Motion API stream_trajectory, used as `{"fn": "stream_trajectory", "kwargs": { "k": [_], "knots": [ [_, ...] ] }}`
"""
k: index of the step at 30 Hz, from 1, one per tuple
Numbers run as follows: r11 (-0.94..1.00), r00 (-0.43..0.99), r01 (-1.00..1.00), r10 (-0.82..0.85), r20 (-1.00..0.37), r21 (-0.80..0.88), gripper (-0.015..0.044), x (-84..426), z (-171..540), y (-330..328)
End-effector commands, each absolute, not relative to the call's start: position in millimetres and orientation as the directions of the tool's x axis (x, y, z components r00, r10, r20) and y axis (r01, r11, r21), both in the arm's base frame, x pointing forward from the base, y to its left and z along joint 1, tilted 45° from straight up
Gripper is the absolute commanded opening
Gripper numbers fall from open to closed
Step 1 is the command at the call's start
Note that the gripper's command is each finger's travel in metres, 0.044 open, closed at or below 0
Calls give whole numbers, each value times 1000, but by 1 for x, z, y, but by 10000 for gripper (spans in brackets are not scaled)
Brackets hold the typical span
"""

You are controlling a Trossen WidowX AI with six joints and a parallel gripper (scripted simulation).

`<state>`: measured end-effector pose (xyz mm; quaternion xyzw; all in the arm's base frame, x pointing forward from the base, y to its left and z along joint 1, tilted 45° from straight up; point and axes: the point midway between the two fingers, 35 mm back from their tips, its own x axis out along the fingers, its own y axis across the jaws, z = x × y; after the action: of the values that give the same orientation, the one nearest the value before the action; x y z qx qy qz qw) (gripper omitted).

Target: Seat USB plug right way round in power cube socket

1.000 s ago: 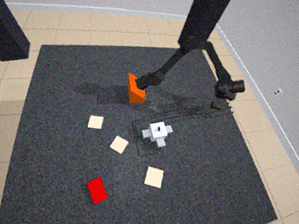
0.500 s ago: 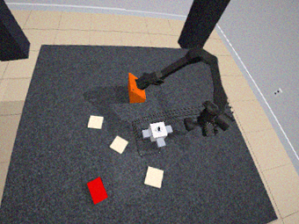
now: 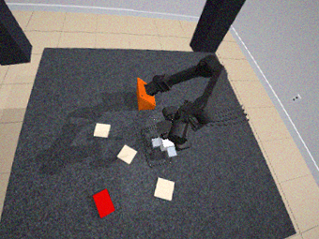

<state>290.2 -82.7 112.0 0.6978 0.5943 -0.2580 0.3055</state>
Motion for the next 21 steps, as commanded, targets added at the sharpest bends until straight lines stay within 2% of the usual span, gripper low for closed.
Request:
{"fn": "stream_trajectory", "kwargs": {
  "k": [1, 21],
  "knots": [
    [-140, 151, 987, 682, -715, 74, 440, 288, 113, -86],
    [-140, 151, 987, 683, -715, 75, 440, 290, 102, -76]
  ]
}}
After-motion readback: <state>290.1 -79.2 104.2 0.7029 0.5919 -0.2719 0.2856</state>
